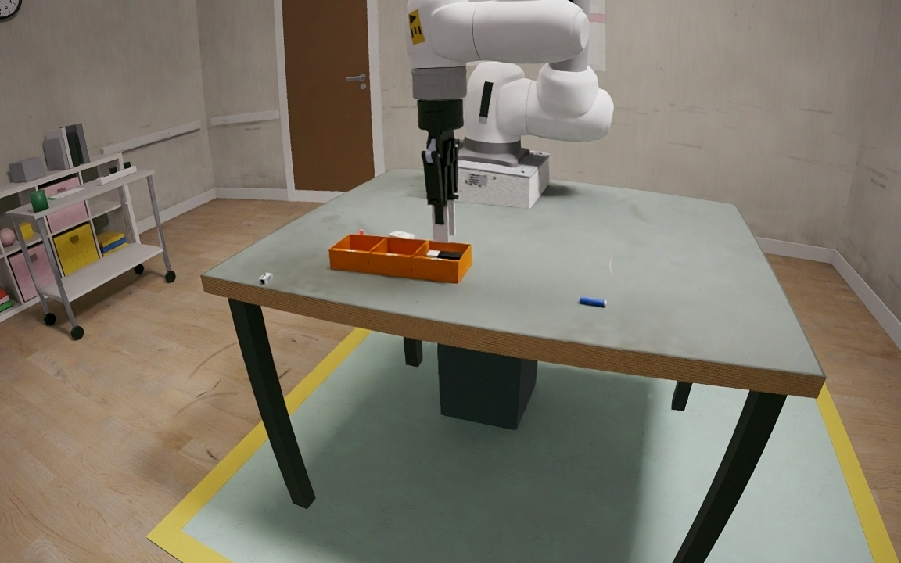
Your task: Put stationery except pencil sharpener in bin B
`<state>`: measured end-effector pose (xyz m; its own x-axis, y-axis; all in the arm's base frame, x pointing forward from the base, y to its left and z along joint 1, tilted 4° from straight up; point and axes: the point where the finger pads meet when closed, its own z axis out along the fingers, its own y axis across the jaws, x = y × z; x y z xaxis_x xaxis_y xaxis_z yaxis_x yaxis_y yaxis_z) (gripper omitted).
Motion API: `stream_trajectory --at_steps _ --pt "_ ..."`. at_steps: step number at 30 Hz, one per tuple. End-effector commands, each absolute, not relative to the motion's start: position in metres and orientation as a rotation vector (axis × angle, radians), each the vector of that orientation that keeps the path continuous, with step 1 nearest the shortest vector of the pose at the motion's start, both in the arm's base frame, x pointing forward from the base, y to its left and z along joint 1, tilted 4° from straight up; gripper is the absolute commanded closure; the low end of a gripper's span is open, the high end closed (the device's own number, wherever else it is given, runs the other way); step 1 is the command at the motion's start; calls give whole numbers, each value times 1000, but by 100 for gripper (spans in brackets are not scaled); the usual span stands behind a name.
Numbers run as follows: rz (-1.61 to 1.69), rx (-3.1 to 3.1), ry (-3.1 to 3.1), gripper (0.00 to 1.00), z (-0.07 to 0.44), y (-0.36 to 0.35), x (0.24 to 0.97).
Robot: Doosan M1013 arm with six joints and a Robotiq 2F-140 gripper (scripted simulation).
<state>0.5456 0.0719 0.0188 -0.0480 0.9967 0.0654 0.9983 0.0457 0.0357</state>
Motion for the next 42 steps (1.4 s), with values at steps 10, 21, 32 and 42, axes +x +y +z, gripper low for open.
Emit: stream_trajectory --at_steps 10,21,32,42 --pt "-112 -2157 -2250 74 23 68 543" --pt "-112 -2157 -2250 74 23 68 543" --pt "-112 -2157 -2250 0 31 67 543" --pt "-112 -2157 -2250 0 62 65 542"
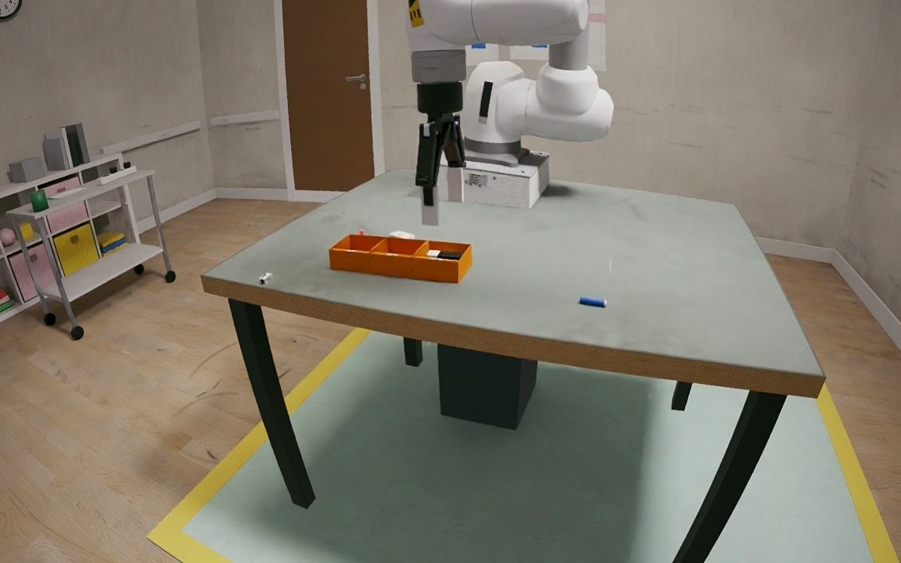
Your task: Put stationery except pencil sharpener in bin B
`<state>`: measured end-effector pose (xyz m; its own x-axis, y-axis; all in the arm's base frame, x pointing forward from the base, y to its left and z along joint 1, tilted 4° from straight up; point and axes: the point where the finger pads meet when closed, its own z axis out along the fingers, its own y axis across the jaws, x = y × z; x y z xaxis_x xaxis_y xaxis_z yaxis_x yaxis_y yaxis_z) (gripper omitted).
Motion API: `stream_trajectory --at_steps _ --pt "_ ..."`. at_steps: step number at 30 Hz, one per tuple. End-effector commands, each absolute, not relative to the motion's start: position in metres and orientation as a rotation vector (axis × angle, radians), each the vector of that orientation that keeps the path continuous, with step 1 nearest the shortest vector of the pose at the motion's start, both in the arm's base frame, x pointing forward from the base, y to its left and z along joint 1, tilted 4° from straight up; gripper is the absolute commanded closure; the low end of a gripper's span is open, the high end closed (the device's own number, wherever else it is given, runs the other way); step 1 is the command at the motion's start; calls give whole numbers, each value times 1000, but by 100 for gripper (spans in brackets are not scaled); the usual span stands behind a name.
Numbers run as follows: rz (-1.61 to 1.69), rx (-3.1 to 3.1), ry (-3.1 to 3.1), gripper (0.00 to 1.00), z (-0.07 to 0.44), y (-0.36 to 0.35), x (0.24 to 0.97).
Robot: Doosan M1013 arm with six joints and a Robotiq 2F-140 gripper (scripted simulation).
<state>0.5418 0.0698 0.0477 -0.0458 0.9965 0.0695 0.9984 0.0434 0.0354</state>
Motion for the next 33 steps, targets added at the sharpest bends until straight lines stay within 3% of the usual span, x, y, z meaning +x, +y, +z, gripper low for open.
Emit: stream_trajectory --at_steps 1,22,33 --pt "-112 -2157 -2250 0 66 65 542" --pt "-112 -2157 -2250 0 142 60 539" --pt "-112 -2157 -2250 0 145 60 539"
